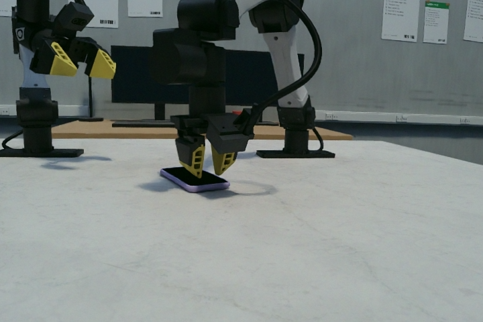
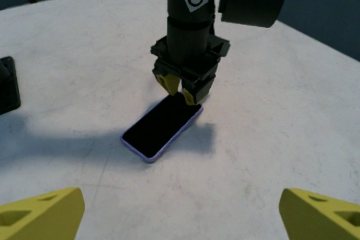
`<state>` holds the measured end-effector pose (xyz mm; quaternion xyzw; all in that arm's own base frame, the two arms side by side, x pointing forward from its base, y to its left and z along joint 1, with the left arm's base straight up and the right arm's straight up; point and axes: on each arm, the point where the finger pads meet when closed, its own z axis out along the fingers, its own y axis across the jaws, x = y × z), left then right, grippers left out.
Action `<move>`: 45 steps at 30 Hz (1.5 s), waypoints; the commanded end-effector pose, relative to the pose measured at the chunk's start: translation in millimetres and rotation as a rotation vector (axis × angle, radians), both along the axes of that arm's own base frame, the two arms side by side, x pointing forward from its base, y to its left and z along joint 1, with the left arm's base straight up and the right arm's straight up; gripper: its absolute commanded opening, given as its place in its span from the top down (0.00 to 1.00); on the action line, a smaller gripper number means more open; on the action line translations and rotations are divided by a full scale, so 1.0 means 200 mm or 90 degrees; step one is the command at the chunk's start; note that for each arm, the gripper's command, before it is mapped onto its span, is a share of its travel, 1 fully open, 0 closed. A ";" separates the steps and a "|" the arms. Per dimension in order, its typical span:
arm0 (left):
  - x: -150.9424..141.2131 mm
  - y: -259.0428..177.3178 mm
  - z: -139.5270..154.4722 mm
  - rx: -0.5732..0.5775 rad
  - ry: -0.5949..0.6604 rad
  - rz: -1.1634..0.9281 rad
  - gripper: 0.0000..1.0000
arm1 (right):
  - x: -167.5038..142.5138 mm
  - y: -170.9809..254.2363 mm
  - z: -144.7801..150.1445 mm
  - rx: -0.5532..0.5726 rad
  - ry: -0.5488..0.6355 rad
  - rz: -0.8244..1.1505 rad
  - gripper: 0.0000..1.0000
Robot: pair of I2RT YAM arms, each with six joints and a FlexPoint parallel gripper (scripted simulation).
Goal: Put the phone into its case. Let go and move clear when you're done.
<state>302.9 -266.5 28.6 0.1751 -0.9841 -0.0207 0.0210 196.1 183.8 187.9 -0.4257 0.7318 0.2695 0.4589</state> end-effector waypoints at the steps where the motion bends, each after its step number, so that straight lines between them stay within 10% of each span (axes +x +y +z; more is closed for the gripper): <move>1: 0.03 -0.02 0.07 -0.014 -0.016 -0.006 0.64 | 0.01 0.00 0.03 0.005 -0.011 -0.007 0.00; 7: 0.05 -0.02 0.26 -0.037 -0.043 -0.004 0.64 | 0.02 0.00 0.03 0.005 -0.011 -0.009 0.00; 28: -0.25 -0.11 0.19 -0.034 -0.049 -0.008 0.64 | 0.02 0.00 0.03 0.005 -0.011 -0.009 0.00; 45: -0.22 -0.13 0.11 -0.036 -0.050 -0.005 0.64 | 0.02 0.00 0.03 0.005 -0.011 -0.009 0.00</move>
